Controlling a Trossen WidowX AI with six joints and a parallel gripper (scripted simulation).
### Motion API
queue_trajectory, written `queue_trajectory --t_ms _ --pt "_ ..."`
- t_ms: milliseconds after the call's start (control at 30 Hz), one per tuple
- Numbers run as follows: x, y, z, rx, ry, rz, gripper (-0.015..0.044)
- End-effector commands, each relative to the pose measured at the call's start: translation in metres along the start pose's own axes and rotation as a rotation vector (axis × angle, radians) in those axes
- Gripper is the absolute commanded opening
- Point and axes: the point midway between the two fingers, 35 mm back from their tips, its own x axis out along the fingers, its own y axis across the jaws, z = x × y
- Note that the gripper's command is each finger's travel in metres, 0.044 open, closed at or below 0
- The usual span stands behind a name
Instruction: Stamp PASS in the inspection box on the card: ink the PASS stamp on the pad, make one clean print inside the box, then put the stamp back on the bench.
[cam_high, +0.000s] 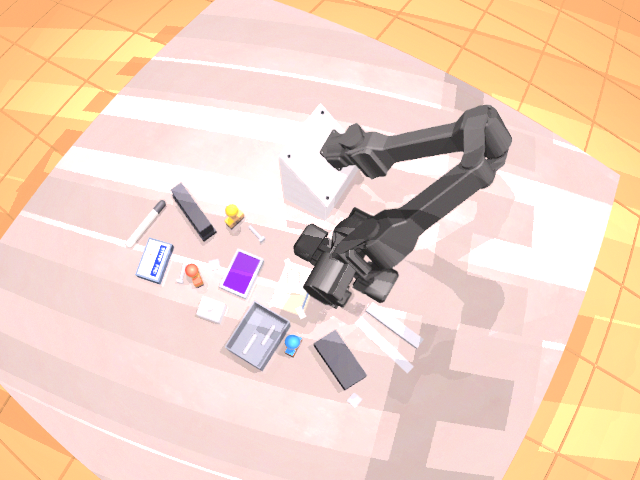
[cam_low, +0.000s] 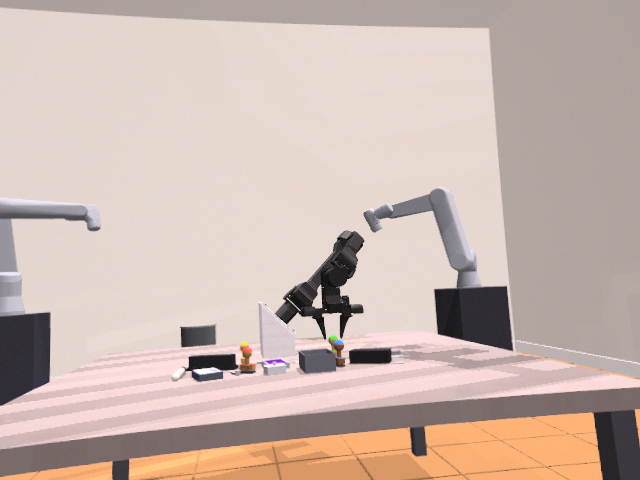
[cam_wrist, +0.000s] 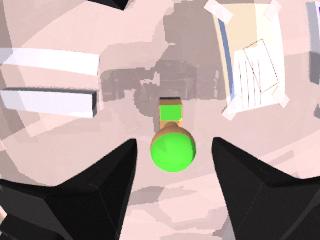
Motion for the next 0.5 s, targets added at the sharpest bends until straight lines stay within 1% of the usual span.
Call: queue_trajectory --t_ms 0,467 --pt "0.010 -0.002 -0.003 0.009 0.007 -0.003 0.0229" --pt "0.032 0.001 -0.006 0.009 0.007 0.005 0.0229"
